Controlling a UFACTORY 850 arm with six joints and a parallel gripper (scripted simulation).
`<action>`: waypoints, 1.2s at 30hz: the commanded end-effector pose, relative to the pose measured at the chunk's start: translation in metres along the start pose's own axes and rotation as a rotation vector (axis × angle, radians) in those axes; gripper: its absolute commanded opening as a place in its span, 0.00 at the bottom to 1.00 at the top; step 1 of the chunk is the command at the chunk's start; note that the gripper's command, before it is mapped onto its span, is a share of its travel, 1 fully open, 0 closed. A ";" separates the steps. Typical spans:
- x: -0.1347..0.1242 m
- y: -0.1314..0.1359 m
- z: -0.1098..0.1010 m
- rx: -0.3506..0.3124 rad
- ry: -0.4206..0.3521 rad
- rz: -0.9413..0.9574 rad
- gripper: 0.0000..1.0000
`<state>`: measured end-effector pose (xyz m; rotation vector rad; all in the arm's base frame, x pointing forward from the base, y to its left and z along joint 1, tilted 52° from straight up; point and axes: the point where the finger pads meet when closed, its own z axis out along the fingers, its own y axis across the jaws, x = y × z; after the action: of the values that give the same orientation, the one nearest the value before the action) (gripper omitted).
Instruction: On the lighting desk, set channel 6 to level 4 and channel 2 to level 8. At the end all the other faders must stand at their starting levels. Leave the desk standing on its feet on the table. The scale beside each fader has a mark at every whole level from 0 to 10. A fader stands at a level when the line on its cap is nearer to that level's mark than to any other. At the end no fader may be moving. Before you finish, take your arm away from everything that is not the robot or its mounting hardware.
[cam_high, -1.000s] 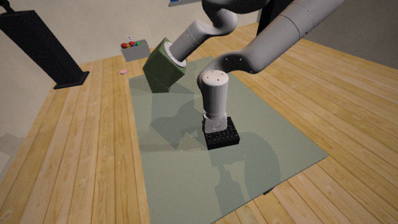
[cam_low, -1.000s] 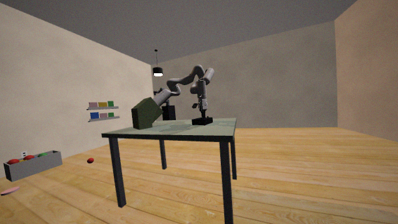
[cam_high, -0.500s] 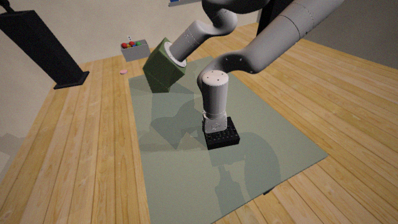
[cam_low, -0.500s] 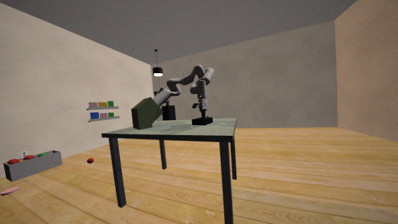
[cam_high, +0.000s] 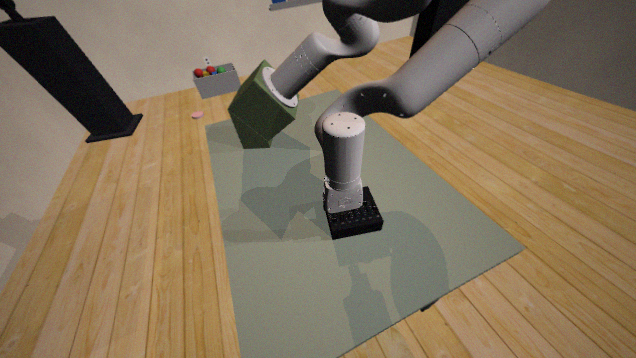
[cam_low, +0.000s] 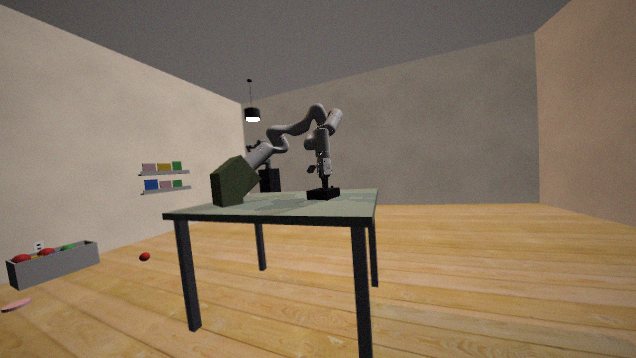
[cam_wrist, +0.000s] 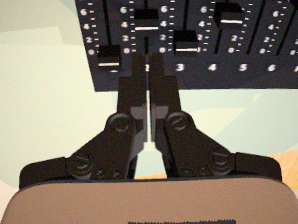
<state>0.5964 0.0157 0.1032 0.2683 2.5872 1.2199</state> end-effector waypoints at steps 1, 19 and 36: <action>-0.001 0.000 -0.001 0.000 -0.001 0.000 0.00; -0.001 0.000 0.001 0.000 -0.001 0.000 0.00; -0.001 0.000 0.010 0.000 -0.001 0.000 0.00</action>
<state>0.5996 0.0231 0.0970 0.2683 2.5873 1.2199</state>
